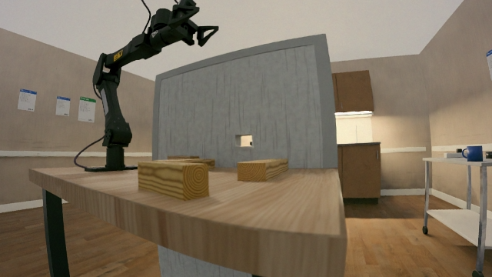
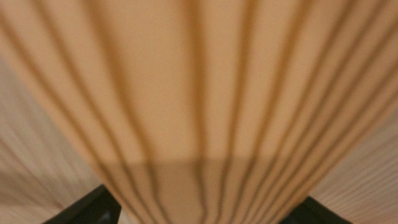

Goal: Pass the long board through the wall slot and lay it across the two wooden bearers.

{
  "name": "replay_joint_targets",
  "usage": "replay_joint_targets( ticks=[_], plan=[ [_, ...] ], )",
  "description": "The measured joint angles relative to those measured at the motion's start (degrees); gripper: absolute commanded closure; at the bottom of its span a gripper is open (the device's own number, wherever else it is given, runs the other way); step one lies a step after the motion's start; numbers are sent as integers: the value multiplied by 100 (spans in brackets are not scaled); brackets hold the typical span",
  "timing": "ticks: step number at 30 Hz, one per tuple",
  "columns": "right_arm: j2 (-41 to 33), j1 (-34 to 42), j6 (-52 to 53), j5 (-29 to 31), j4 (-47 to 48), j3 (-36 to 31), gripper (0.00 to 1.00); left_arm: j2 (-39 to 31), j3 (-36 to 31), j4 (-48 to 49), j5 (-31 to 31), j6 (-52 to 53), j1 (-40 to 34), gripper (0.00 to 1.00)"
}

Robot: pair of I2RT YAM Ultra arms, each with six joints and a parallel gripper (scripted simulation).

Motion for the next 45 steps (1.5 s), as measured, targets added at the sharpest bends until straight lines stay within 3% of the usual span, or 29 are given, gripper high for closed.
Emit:
replay_joint_targets(
  ticks=[9,10,29,45],
  plan=[
    [0,0,0,0,0,0,0,39,-107,203,-7,-44,-98,22],
    [0,0,0,0,0,0,0,37,-107,205,-4,-46,-94,100],
    [0,0,0,0,0,0,0,31,-105,214,-11,-61,-83,100],
    [0,0,0,0,0,0,0,-186,229,-332,-42,-61,-66,100]
  ],
)
